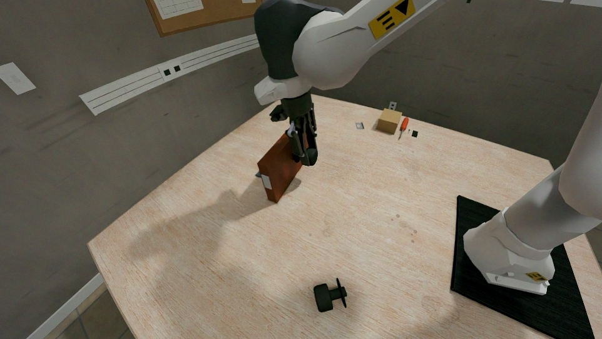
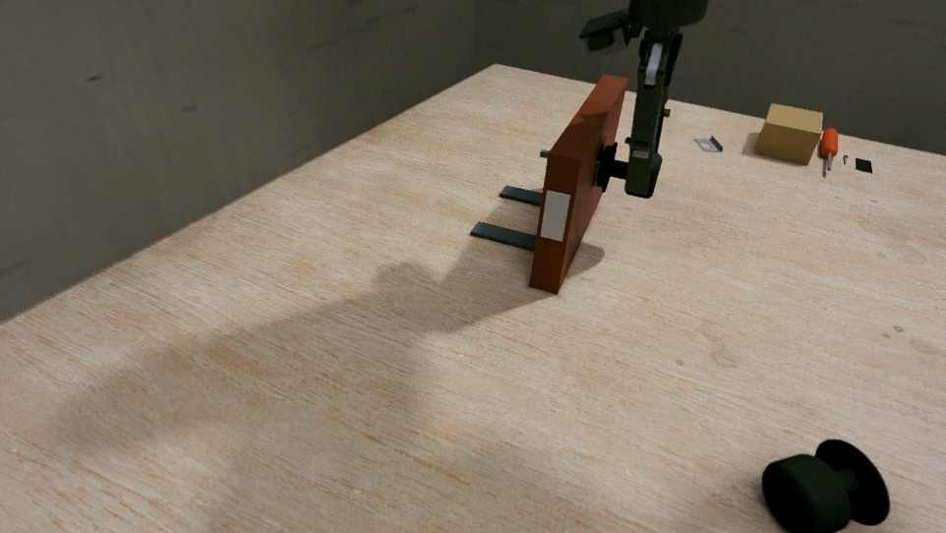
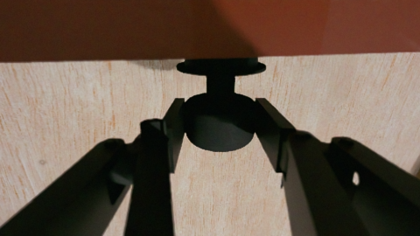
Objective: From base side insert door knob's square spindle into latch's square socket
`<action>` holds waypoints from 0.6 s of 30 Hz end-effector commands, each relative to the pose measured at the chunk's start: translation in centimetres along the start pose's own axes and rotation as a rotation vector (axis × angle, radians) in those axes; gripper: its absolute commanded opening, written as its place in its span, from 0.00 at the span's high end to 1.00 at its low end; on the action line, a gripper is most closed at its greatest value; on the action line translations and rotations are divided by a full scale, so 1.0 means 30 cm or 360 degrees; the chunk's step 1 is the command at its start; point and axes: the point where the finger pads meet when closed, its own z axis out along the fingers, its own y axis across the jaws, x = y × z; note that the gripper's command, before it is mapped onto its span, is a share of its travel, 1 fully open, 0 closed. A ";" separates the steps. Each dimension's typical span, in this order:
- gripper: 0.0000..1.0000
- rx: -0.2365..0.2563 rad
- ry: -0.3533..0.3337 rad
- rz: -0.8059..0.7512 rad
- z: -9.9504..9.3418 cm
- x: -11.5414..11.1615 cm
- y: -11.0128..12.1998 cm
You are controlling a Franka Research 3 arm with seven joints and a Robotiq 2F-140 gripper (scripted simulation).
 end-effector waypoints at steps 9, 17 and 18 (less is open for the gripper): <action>0.58 -0.0005 0.0003 0.0002 -0.004 0.019 0.003; 0.58 -0.0005 0.0003 0.0002 -0.004 0.019 0.003; 0.58 -0.0005 0.0003 0.0002 -0.004 0.019 0.003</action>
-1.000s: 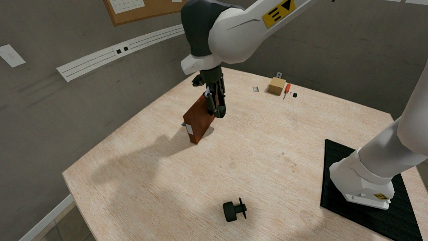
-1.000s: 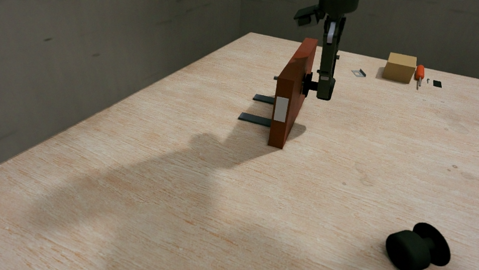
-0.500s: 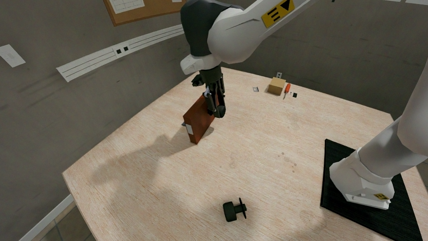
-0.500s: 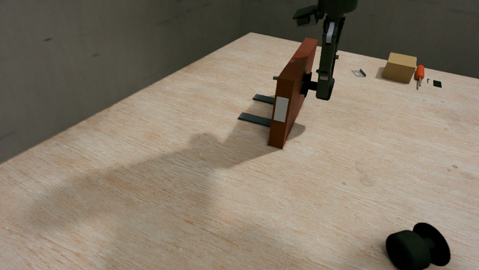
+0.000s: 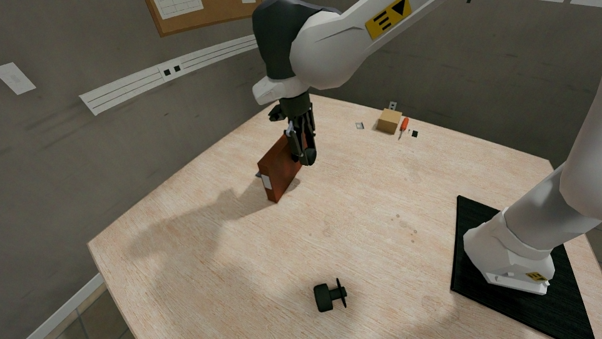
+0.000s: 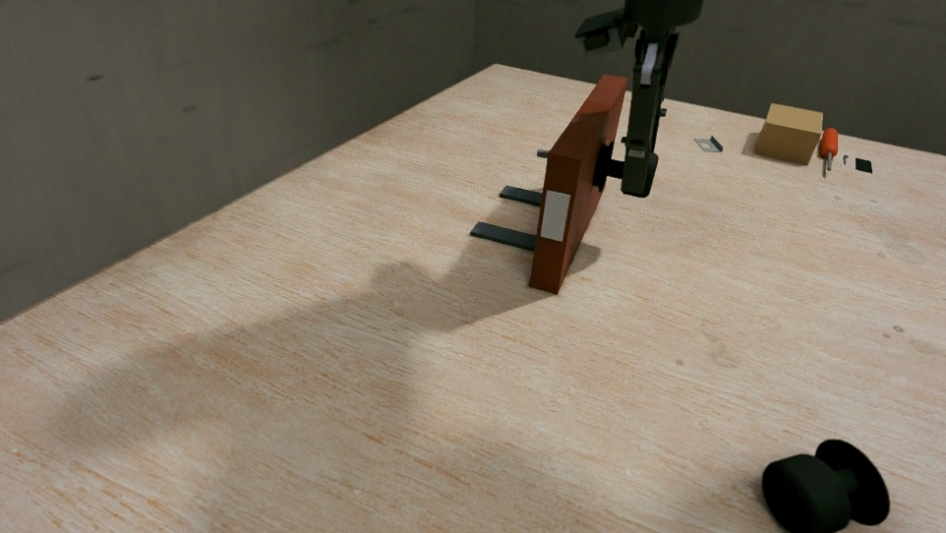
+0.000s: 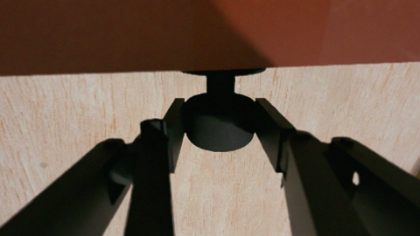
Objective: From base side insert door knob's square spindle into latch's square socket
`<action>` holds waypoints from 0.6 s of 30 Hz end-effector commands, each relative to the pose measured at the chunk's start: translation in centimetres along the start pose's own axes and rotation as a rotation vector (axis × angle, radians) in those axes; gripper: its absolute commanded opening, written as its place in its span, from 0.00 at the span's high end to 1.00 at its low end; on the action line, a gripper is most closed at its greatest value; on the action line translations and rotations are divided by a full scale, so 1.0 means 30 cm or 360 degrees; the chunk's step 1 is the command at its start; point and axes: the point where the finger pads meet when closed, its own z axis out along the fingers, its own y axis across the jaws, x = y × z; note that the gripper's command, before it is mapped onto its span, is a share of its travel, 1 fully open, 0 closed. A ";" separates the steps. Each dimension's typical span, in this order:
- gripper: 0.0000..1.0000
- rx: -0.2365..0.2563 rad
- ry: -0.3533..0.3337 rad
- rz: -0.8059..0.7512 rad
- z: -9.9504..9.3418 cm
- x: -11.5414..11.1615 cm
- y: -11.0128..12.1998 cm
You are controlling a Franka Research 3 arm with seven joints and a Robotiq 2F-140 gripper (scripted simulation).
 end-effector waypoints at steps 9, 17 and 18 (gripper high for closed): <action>0.58 -0.0006 0.0004 0.0002 -0.004 0.006 0.004; 0.58 -0.0006 0.0004 0.0002 -0.004 0.009 0.004; 0.58 -0.0006 0.0004 0.0002 -0.004 0.009 0.004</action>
